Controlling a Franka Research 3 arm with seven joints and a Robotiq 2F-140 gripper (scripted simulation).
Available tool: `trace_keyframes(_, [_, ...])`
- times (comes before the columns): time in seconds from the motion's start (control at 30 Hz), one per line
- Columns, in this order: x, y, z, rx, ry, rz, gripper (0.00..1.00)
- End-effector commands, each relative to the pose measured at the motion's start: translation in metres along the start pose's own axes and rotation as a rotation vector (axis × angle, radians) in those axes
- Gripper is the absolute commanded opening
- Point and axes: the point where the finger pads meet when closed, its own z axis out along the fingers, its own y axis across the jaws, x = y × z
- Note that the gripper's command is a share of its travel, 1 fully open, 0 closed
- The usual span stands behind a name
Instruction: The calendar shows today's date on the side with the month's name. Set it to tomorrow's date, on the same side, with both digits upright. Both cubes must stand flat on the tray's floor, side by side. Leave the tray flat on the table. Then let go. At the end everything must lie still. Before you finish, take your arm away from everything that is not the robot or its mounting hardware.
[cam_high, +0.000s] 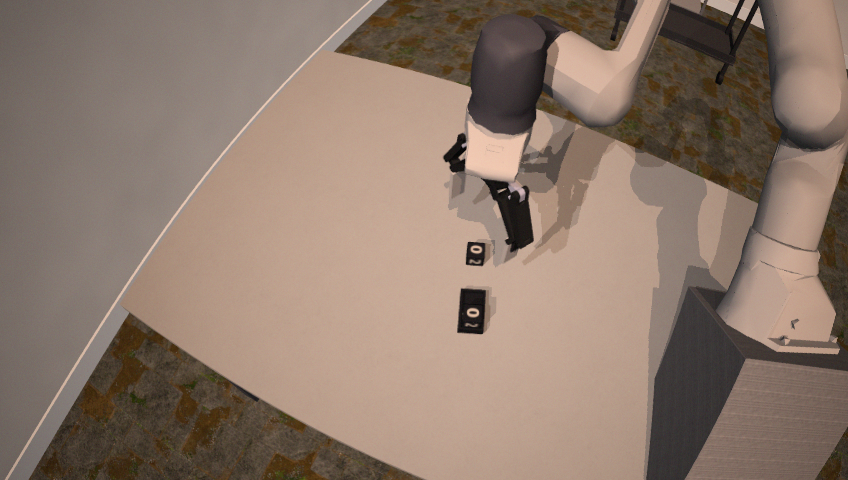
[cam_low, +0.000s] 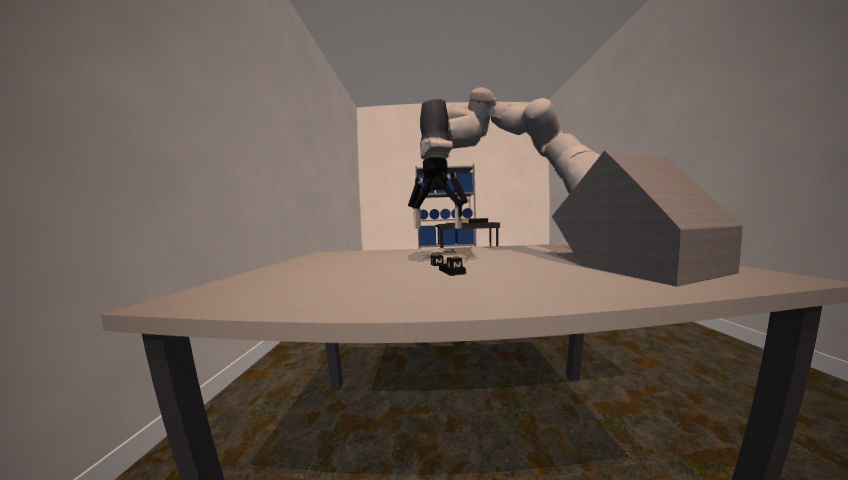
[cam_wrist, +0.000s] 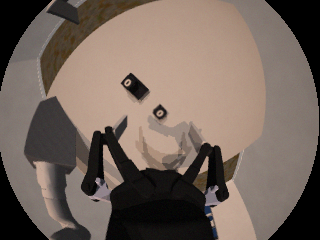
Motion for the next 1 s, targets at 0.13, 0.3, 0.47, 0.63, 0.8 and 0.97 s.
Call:
trace_keyframes(0.13, [-0.001, 0.0018, 0.0006, 0.009, -0.002, -0.234, 1.0])
trace_keyframes(0.3, [-0.001, 0.002, 0.0006, 0.009, -0.001, -0.314, 1.0])
trace_keyframes(0.47, [-0.0011, 0.0022, 0.0006, 0.008, -0.001, -0.394, 1.0])
trace_keyframes(0.63, [-0.0011, 0.0024, 0.0005, 0.008, -0.001, -0.442, 1.0])
trace_keyframes(0.8, [-0.0011, 0.0027, 0.0005, 0.008, 0.0, -0.551, 1.0])
trace_keyframes(0.97, [-0.0011, 0.0029, 0.0005, 0.007, 0.001, -0.618, 1.0])
